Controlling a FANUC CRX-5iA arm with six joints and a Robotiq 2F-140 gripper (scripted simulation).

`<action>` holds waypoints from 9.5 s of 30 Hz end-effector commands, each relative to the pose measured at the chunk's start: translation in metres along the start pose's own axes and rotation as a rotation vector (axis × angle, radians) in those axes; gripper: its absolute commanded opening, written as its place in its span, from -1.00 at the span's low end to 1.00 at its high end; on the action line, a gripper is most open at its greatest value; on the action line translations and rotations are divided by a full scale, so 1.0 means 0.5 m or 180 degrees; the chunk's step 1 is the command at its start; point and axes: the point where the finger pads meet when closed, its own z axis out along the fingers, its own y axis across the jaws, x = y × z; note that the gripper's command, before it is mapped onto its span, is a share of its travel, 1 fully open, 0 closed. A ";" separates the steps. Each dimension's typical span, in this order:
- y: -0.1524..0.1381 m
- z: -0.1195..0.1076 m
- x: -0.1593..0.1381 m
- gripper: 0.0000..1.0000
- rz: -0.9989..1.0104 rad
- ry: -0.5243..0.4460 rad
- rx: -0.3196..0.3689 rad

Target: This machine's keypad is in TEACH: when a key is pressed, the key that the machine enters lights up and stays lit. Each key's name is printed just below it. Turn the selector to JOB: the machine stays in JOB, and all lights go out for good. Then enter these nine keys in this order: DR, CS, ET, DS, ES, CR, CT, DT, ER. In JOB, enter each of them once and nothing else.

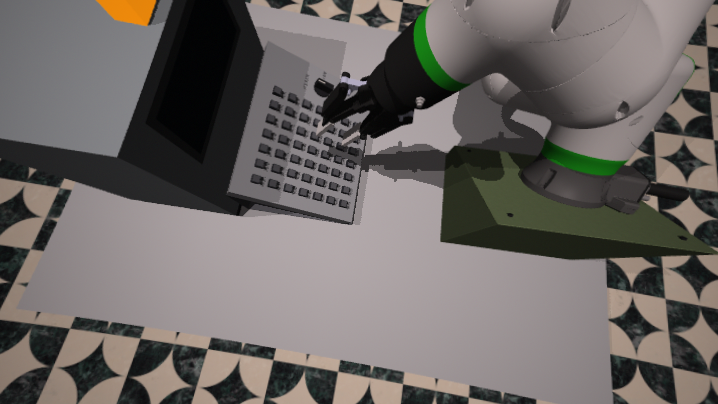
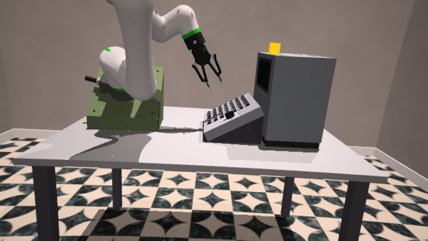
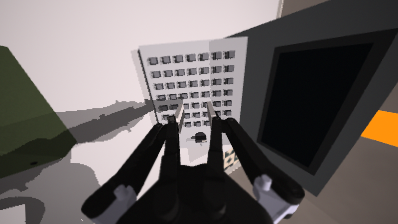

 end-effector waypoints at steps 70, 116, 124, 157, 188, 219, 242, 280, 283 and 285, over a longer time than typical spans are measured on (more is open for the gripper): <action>0.000 0.184 0.000 -1.00 0.0001 0.0001 -0.0001; 0.001 0.209 0.000 -1.00 0.0001 0.0001 -0.0001; 0.001 0.212 0.000 -1.00 0.0001 0.0001 -0.0001; 0.001 0.213 0.000 -1.00 0.0001 0.0001 -0.0001; 0.001 0.169 0.000 -1.00 0.0001 0.0001 -0.0001; 0.003 0.128 -0.102 -1.00 0.1593 0.0001 -0.0001; 0.008 0.106 -0.287 -1.00 0.4494 0.0002 0.0000; 0.008 0.102 -0.320 -0.33 0.5001 0.0002 0.0000; 0.008 0.102 -0.320 -0.33 0.5001 0.0002 0.0000; 0.008 0.102 -0.320 -0.33 0.5001 0.0002 0.0000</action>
